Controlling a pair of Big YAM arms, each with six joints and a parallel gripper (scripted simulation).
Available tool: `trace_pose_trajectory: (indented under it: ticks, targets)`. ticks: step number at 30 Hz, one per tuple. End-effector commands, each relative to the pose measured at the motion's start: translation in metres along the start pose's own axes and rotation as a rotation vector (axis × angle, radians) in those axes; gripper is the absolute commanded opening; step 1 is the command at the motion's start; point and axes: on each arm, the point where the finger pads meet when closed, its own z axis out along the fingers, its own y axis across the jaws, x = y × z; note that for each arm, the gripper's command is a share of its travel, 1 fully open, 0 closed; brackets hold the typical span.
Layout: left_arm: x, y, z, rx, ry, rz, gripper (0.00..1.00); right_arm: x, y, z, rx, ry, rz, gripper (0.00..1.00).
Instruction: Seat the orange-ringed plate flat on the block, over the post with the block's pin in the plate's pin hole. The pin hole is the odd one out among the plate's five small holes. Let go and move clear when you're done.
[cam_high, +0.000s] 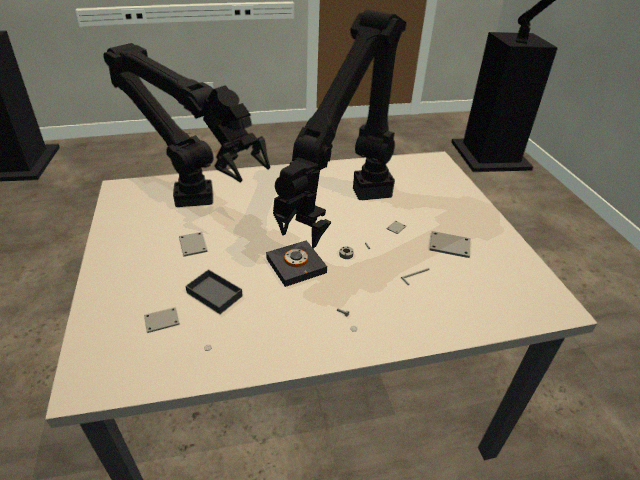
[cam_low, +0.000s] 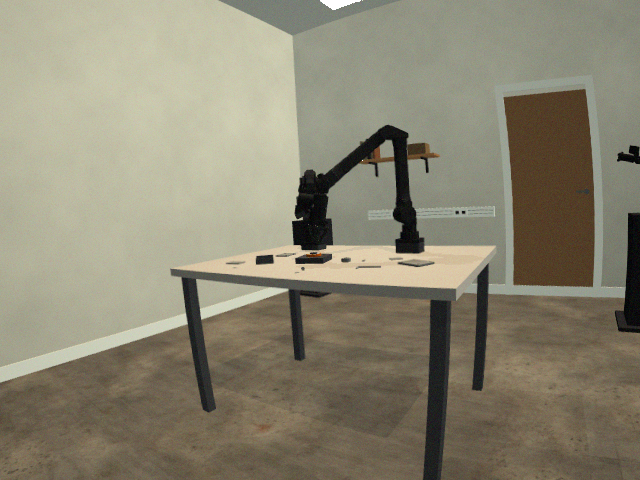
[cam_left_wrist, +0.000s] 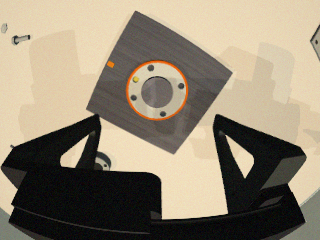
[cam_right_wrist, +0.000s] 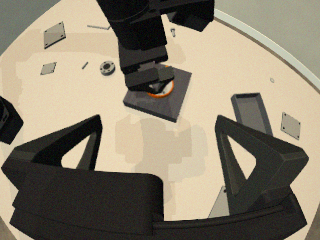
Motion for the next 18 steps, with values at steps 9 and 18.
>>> trace_pose_trajectory:
  ticks: [9,18]
  targets:
    - [-0.011,0.000,-0.021,-0.001,-0.379,0.020,1.00,-0.025,0.000,-0.009,0.000,-0.042,0.004,1.00]
    - [-0.020,0.000,-0.027,-0.001,-0.459,0.019,1.00,-0.025,0.000,-0.009,0.000,-0.042,0.004,1.00]
